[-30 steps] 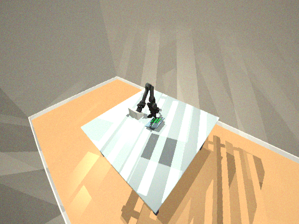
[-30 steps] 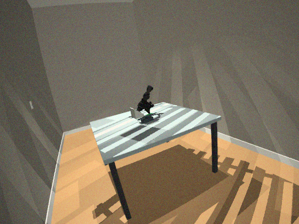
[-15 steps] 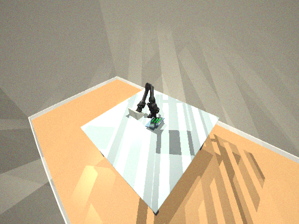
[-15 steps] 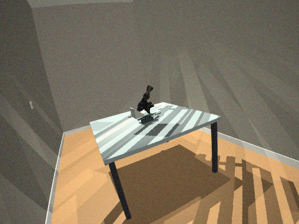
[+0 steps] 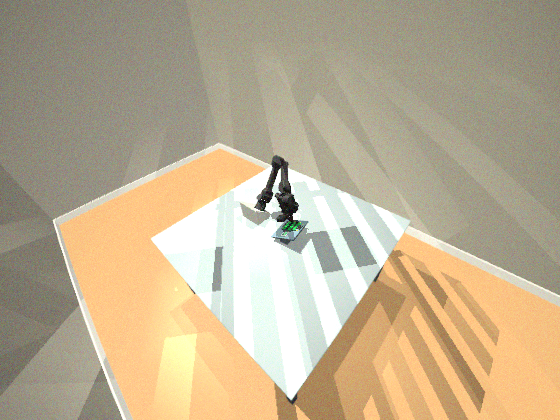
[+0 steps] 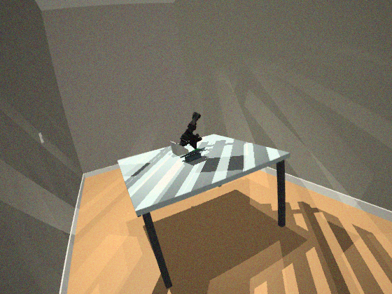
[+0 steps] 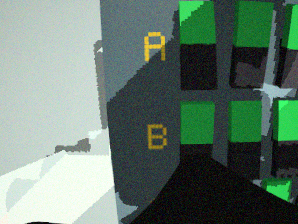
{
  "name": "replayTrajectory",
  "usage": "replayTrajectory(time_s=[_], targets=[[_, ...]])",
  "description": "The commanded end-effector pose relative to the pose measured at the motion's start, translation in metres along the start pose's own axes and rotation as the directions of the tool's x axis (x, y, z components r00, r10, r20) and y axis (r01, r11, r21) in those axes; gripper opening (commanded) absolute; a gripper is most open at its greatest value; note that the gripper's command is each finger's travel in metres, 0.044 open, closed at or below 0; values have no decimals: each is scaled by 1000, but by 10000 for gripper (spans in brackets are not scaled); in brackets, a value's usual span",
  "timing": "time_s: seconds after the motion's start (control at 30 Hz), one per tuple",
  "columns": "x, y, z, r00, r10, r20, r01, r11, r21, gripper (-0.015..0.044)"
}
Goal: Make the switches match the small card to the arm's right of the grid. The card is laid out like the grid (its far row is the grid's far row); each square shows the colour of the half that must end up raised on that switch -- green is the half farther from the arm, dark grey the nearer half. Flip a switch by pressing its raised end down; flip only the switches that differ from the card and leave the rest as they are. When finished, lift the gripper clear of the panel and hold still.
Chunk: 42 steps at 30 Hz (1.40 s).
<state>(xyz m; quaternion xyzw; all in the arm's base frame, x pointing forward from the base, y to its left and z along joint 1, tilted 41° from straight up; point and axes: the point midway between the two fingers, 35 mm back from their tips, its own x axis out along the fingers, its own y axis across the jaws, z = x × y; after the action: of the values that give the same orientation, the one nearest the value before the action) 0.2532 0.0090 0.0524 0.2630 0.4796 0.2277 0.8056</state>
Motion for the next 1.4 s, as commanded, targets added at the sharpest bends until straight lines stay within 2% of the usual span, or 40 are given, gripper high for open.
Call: replayTrajectory(time_s=[0.0,0.2,0.37,0.43,0.7,0.87,1.37], targets=[[1,-1,0,1000,-3,-1,3,1000,3,0],[-6,-1,1,1000,-4,-4,4,1000,0,0],[-56,-2,2,1000,-9,-28,9,1000,3,0],[-64,-1,2,1000,-6,-30,6,1000,4,0],[-64,-23,2,1000,-7,-30,7,1000,3,0],[-31,-23,1,1000,-7,-4,7,1000,3,0],[-14,-23,0,1000,-5,-2,5,1000,2,0]])
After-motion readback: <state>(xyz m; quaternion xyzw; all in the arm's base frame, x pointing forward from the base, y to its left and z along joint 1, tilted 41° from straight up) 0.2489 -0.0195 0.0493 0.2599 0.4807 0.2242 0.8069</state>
